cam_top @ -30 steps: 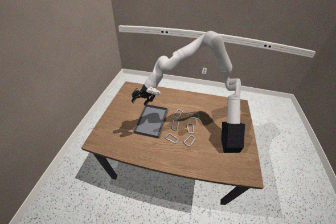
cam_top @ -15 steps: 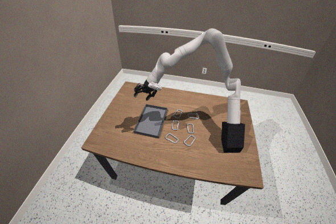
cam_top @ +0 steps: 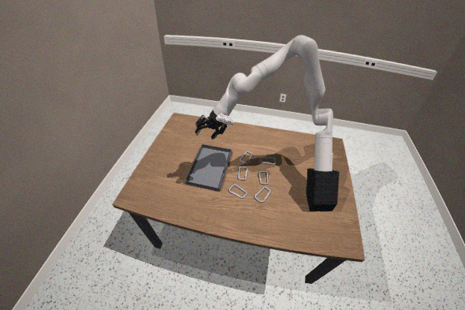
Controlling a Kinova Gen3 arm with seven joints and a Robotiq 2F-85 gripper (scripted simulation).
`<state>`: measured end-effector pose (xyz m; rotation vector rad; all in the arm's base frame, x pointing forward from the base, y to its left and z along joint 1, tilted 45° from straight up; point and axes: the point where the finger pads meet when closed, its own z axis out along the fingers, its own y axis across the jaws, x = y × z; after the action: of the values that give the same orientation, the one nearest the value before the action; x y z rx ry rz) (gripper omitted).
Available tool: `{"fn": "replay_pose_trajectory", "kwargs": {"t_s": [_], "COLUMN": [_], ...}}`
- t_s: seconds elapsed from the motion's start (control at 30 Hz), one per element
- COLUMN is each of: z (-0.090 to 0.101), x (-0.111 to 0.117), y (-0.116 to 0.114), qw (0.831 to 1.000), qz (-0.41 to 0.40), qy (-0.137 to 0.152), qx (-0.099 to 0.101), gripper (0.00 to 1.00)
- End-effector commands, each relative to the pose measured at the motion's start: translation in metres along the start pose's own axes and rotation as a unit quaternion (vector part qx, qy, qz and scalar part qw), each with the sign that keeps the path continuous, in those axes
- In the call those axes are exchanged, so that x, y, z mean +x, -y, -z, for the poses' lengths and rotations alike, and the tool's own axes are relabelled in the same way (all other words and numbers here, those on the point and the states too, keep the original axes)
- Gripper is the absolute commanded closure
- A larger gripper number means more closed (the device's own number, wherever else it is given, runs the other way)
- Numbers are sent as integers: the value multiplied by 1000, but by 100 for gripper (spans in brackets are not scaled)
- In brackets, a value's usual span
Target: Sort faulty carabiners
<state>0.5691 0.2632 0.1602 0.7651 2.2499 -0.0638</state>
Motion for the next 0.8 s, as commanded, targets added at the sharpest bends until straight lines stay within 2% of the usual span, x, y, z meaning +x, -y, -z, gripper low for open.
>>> {"fn": "replay_pose_trajectory", "kwargs": {"t_s": [0.0,0.47,0.5,0.77], "z": [26,26,51,51], "x": [12,12,24,24], "y": [39,39,79,79], "qw": [1000,1000,1000,1000], "qz": [-1,-1,-4,-4], "qy": [1,1,3,3], "qx": [2,2,6,6], "gripper": [0,0,0,0]}}
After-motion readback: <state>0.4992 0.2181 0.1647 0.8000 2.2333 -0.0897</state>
